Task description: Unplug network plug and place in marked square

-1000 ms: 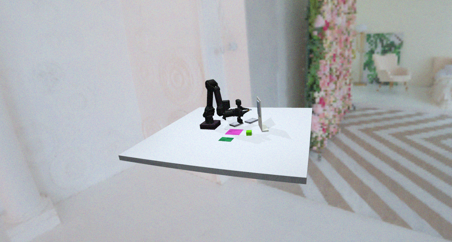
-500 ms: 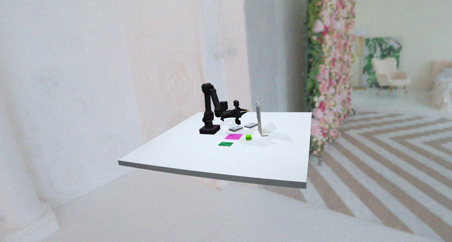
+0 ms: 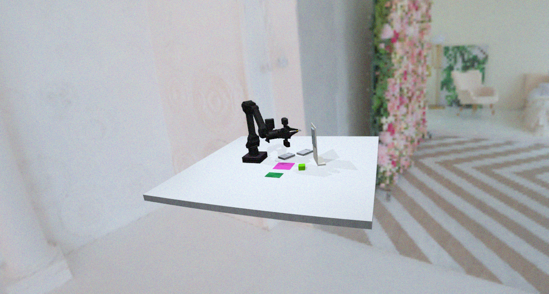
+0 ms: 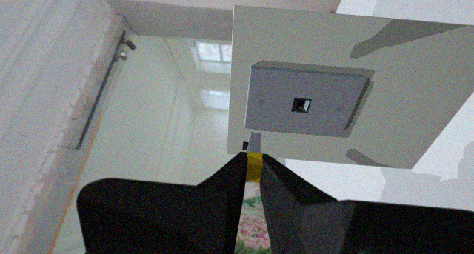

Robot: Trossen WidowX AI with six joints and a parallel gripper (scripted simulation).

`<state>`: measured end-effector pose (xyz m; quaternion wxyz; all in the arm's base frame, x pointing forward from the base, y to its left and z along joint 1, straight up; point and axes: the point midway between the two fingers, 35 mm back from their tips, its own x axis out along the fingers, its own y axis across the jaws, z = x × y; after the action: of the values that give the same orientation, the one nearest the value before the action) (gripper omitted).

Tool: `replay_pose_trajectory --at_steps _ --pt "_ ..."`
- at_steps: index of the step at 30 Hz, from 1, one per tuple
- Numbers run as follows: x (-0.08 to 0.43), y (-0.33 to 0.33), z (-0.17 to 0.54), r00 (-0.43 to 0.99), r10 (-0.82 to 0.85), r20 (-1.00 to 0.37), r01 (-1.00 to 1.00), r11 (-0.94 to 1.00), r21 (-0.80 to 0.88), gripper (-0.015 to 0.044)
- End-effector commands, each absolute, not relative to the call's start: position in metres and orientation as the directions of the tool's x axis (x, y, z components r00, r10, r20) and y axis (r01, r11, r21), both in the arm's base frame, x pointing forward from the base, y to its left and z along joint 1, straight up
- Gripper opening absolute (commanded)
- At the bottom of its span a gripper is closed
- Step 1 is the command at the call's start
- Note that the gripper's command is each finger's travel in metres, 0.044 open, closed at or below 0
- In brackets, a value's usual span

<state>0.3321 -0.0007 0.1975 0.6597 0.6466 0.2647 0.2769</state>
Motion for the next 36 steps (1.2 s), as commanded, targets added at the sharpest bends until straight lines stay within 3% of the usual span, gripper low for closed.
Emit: replay_pose_trajectory --at_steps 1,19,36 --pt "0.334 -0.002 0.198 0.733 0.681 -0.004 0.011 -0.006 1.0 0.0" --pt "0.346 -0.013 0.164 0.874 0.43 -0.227 0.301 -0.11 0.947 0.0" --pt "0.32 -0.026 0.115 0.824 0.175 -0.539 0.564 -0.152 0.812 0.0"
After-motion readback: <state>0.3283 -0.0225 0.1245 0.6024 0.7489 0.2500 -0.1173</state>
